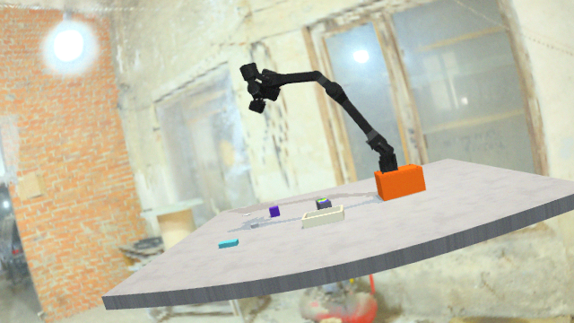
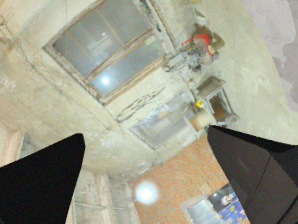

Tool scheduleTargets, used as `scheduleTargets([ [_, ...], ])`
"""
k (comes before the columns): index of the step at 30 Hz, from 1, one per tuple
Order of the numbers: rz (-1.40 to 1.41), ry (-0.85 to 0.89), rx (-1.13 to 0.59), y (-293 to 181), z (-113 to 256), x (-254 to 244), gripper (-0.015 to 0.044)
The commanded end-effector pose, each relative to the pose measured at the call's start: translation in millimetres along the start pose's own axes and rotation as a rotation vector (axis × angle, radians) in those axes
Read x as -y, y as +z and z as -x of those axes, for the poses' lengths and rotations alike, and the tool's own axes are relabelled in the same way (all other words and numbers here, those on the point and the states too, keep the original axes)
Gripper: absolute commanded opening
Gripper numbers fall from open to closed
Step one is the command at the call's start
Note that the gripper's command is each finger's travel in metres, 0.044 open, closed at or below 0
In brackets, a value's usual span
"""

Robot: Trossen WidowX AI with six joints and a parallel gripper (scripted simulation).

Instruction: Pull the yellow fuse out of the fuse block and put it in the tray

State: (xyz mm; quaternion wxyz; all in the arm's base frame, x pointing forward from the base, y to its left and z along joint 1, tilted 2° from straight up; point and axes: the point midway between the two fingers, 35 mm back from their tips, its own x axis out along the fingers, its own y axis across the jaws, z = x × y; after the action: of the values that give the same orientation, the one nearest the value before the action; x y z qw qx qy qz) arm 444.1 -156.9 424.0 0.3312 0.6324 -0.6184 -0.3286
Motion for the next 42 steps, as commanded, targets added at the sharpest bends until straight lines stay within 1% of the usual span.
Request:
scheduleTargets([
  [1,0.019,-0.006,-0.005,0,0,2,0.0374],
  [3,0.175,-0.049,-0.051,0,2,17,0.0321],
  [7,0.642,-0.167,-0.204,8,11,66,0.0216],
  [12,1.209,-0.292,-0.438,37,29,127,0.0085],
  [13,1.319,-0.314,-0.491,45,33,139,0.0067],
  [18,1.836,-0.41,-0.804,97,59,192,0.0067],
  [22,2.195,-0.467,-1.12,151,83,224,0.0067],
  [28,2.533,-0.504,-1.627,229,116,249,0.0067],
  [33,2.655,-0.491,-2.166,301,146,253,0.0067],
  [37,2.593,-0.436,-2.651,357,169,246,0.0067],
  [38,2.569,-0.423,-2.725,365,172,244,0.0067],
  [39,2.557,-0.418,-2.758,368,173,243,0.0067],
  [42,2.555,-0.416,-2.764,366,171,245,0.0067],
])
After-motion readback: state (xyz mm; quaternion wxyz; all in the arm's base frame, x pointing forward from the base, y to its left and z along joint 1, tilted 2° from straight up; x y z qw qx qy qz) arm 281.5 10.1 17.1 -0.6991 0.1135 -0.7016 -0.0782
